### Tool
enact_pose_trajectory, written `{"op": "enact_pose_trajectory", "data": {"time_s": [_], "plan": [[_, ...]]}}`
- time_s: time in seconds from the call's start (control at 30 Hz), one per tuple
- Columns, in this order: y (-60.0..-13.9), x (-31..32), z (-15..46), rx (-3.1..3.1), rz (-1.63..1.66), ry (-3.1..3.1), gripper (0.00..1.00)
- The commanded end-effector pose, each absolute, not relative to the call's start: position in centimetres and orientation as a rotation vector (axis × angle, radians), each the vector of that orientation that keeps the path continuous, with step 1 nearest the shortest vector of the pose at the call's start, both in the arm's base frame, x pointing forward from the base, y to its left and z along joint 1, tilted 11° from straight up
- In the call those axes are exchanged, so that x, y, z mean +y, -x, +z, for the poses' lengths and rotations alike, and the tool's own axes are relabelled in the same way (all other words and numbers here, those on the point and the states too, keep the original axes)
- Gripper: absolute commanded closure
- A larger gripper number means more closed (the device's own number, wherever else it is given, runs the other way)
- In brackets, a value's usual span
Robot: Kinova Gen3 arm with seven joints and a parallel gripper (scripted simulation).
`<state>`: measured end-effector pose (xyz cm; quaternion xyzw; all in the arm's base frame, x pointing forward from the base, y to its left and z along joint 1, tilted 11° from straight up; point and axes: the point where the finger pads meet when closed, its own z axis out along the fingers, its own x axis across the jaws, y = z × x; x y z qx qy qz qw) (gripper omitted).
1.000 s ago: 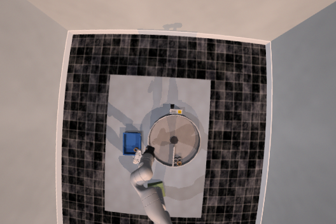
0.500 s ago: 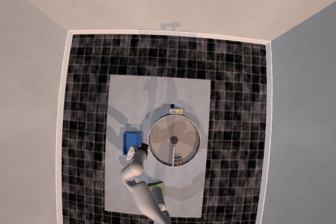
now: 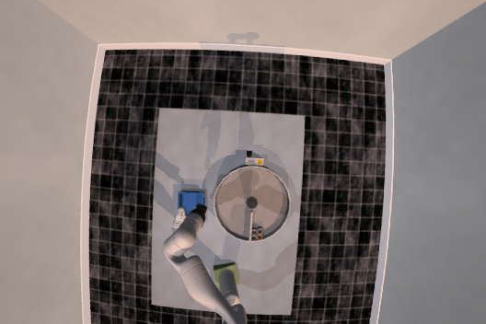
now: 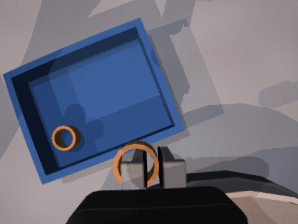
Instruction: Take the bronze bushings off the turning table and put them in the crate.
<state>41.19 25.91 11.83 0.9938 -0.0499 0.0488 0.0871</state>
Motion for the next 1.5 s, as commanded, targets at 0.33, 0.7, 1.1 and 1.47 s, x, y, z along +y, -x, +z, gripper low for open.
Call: {"op": "enact_pose_trajectory", "data": {"time_s": [0.33,0.7,1.1,1.47], "plan": [[-41.2,30.1,10.8,-0.110,0.140,-2.969,1.00],[-41.4,29.7,8.3,-0.110,0.139,-2.969,1.00],[-41.5,29.4,6.2,-0.109,0.137,-2.970,1.00],[-41.6,29.3,5.7,-0.108,0.136,-2.969,1.00]]}}
